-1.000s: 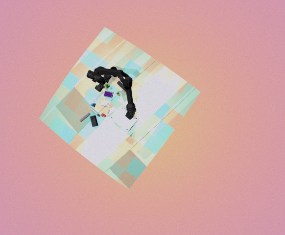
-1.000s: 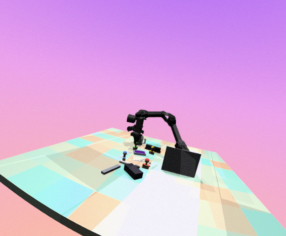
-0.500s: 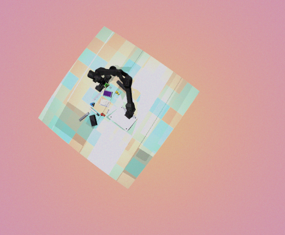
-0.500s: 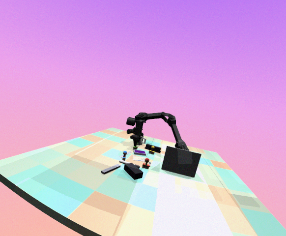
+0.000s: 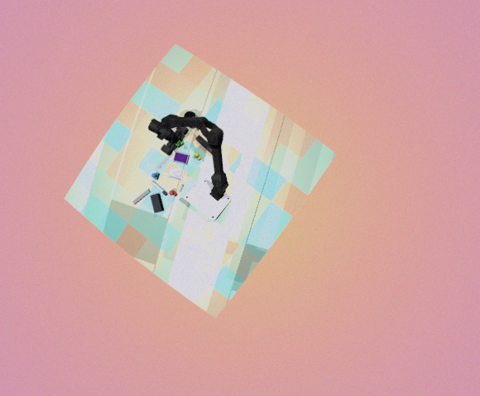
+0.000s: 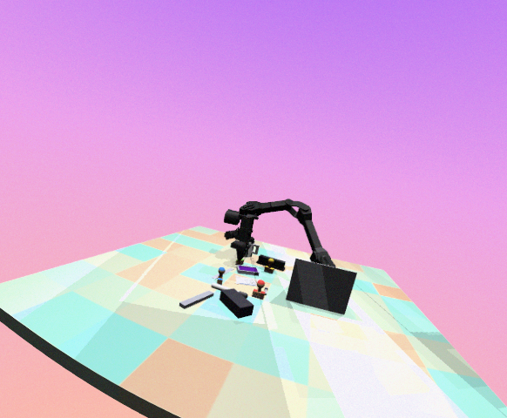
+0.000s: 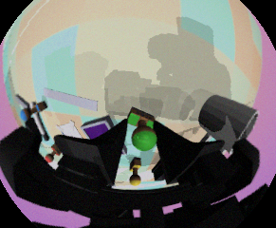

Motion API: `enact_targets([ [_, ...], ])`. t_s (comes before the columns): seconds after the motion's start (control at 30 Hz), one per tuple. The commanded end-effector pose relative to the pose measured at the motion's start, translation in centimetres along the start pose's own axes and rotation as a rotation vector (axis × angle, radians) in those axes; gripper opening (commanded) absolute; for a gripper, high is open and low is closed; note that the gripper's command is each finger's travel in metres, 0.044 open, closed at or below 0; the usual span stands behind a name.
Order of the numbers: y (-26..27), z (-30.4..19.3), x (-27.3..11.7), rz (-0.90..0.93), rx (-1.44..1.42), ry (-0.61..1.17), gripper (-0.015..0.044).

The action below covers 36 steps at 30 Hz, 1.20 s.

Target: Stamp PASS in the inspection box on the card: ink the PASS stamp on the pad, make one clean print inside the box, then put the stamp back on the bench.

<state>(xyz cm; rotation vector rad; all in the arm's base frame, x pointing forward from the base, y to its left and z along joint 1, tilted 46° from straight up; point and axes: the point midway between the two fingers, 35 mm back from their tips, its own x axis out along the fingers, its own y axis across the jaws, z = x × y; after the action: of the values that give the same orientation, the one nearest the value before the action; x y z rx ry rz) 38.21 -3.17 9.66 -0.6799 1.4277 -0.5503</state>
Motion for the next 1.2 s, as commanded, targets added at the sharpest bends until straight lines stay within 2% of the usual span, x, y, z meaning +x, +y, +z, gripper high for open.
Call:
enact_targets([
  [0.0, 0.0, 0.0, 0.0, 0.000, 0.001, 0.000, 0.0154],
  [0.4, 0.0, 0.0, 0.0, 0.000, 0.001, 0.000, 0.0074],
  [0.5, 0.0, 0.0, -0.1, 0.001, 0.001, 0.000, 0.0000],
  [1.17, 0.0, 0.1, -1.1, 0.005, 0.000, -0.001, 0.0000],
])
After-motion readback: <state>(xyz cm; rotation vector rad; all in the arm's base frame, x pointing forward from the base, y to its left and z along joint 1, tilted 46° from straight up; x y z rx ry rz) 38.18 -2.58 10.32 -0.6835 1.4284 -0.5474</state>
